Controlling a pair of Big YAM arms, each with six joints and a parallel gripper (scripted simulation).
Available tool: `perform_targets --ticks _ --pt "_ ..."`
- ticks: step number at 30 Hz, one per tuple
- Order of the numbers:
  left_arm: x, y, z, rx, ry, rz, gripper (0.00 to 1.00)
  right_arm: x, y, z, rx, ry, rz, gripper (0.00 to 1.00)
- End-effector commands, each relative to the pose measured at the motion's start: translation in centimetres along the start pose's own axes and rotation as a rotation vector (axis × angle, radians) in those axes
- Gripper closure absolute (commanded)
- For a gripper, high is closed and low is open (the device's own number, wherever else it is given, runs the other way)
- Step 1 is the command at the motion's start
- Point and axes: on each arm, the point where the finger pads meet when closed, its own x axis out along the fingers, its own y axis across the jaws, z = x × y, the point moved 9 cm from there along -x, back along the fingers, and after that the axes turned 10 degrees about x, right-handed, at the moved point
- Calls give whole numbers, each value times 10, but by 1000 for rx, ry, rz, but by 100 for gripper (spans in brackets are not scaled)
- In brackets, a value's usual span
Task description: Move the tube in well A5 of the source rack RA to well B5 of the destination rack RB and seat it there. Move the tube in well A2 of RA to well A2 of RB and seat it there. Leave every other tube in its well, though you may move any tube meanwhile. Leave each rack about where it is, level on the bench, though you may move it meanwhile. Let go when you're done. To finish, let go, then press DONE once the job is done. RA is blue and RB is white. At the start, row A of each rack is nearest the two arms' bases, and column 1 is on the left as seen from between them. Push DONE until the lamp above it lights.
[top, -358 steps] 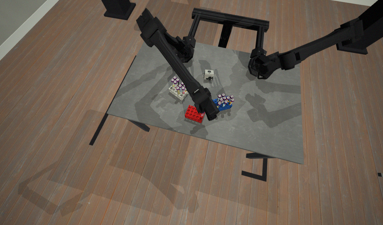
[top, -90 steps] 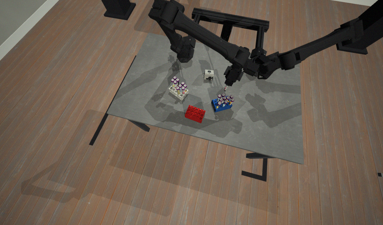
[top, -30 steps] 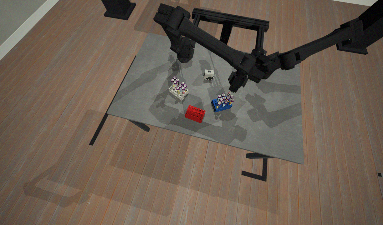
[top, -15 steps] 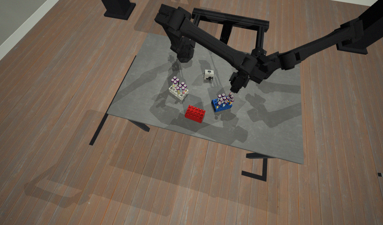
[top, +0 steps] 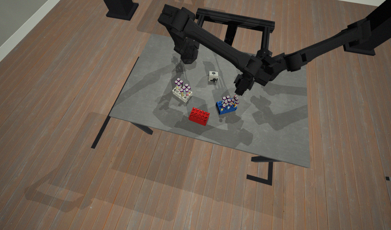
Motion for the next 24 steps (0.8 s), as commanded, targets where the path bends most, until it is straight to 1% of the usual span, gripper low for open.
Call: perform_targets --ticks 1,5,6,16,24 --pt "-10 5 -2 -9 -5 25 70 2 -3 10 8 2 4 100" --pt "-10 5 -2 -9 -5 25 70 3 -3 10 8 2 4 100" --pt "-10 5 -2 -9 -5 25 70 7 -3 8 3 1 -8 100" --pt "-10 5 -2 -9 -5 25 70 9 -4 9 6 1 1 100" --pt "-10 5 -2 -9 -5 25 70 15 -3 7 2 1 -7 100"
